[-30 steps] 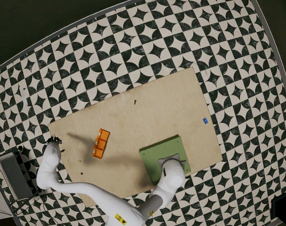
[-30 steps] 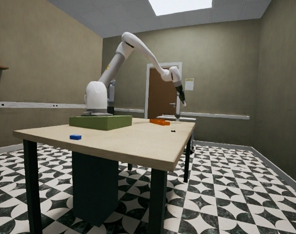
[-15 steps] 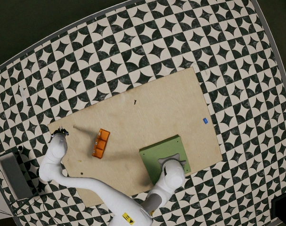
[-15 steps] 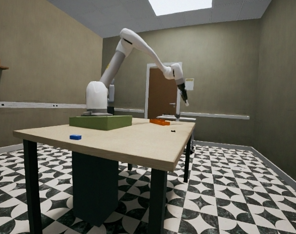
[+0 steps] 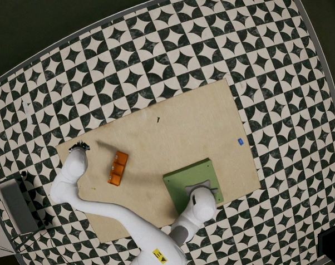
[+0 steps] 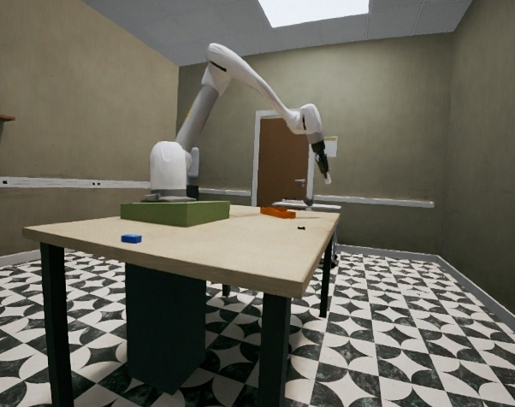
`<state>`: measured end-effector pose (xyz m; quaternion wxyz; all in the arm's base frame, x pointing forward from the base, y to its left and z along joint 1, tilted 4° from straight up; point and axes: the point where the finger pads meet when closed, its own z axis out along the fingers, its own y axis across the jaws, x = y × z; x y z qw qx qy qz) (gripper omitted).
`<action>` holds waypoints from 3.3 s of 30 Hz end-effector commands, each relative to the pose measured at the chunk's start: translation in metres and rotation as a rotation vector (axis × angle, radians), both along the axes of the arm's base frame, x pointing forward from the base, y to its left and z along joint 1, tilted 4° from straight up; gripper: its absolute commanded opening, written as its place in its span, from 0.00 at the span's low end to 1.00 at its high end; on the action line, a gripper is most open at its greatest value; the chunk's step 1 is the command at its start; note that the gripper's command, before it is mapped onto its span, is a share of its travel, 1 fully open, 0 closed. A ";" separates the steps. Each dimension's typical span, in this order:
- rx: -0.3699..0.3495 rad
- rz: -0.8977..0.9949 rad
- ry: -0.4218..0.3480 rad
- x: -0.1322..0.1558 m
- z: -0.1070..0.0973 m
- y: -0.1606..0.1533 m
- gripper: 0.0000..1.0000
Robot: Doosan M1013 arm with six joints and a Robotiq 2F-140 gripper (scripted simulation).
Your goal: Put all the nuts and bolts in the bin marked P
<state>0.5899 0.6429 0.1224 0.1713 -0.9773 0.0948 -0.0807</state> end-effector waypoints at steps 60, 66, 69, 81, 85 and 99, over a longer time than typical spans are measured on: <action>-0.271 0.173 0.090 0.004 -0.004 -0.387 0.15; -0.271 0.173 0.090 -0.007 -0.004 -0.419 0.15; -0.294 0.202 0.119 -0.016 -0.005 -0.441 0.15; -0.312 0.231 0.151 -0.052 -0.007 -0.513 0.15; -0.312 0.231 0.151 -0.058 -0.007 -0.523 0.15; -0.330 0.291 0.219 -0.115 -0.010 -0.597 0.15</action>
